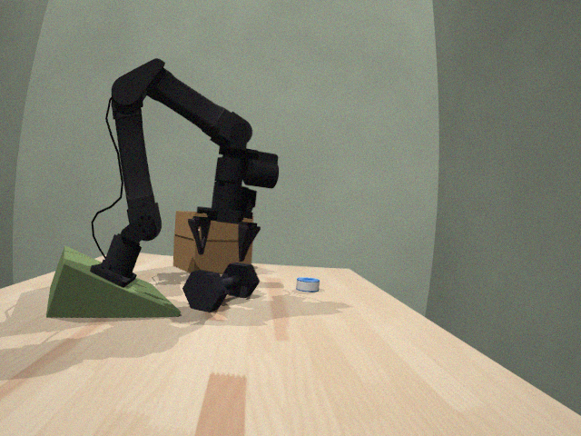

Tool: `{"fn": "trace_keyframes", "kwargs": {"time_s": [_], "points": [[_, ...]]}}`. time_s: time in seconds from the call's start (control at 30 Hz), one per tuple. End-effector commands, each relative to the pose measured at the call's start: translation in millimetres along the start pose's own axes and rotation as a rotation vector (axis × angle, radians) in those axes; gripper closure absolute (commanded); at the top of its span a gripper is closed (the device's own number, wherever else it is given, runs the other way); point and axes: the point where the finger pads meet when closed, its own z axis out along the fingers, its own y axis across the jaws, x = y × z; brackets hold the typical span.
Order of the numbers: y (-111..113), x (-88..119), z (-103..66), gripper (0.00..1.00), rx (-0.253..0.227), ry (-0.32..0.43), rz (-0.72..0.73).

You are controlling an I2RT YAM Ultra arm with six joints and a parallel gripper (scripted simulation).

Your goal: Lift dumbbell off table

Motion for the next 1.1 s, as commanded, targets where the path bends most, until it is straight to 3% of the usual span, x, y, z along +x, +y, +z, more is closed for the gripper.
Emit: {"fn": "trace_keyframes", "kwargs": {"time_s": [0.0, 0.67, 1.07], "points": [[-1.8, -8.3, 12.5, 0.00, -0.002, -0.028, 0.003], [-2.6, -7.7, 59.9, 0.00, 0.004, -0.021, 0.006], [-3.2, -7.9, 70.3, 0.00, 0.011, -0.022, 0.005]]}}
